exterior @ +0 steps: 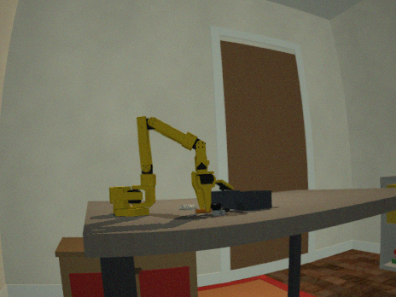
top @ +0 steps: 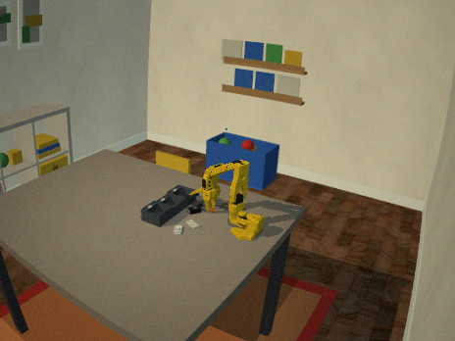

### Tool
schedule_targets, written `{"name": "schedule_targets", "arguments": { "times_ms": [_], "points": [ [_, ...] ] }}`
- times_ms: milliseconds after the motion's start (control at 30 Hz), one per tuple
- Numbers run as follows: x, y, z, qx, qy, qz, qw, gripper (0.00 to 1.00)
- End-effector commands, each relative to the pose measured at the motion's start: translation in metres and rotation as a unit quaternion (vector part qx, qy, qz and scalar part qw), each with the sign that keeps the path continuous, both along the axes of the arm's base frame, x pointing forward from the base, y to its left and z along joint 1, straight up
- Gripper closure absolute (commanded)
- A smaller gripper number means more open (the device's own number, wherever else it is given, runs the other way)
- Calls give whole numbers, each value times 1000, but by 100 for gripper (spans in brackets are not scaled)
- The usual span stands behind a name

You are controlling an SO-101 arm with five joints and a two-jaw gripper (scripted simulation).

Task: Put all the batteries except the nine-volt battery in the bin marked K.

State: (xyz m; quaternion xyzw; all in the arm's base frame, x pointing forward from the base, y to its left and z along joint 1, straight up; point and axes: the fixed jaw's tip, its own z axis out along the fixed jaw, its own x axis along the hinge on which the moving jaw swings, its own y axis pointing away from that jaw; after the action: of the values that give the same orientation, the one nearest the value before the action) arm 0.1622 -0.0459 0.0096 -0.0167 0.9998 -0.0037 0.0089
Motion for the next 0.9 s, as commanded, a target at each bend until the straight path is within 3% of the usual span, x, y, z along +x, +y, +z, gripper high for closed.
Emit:
{"name": "schedule_targets", "arguments": {
  "times_ms": [0, 567, 867],
  "points": [
    [3, -3, -2, -4, -14, -1, 1000, 81],
    [3, -2, -4, -4, -14, -1, 1000, 82],
    [3, -2, -4, -4, -14, -1, 1000, 89]
  ]
}}
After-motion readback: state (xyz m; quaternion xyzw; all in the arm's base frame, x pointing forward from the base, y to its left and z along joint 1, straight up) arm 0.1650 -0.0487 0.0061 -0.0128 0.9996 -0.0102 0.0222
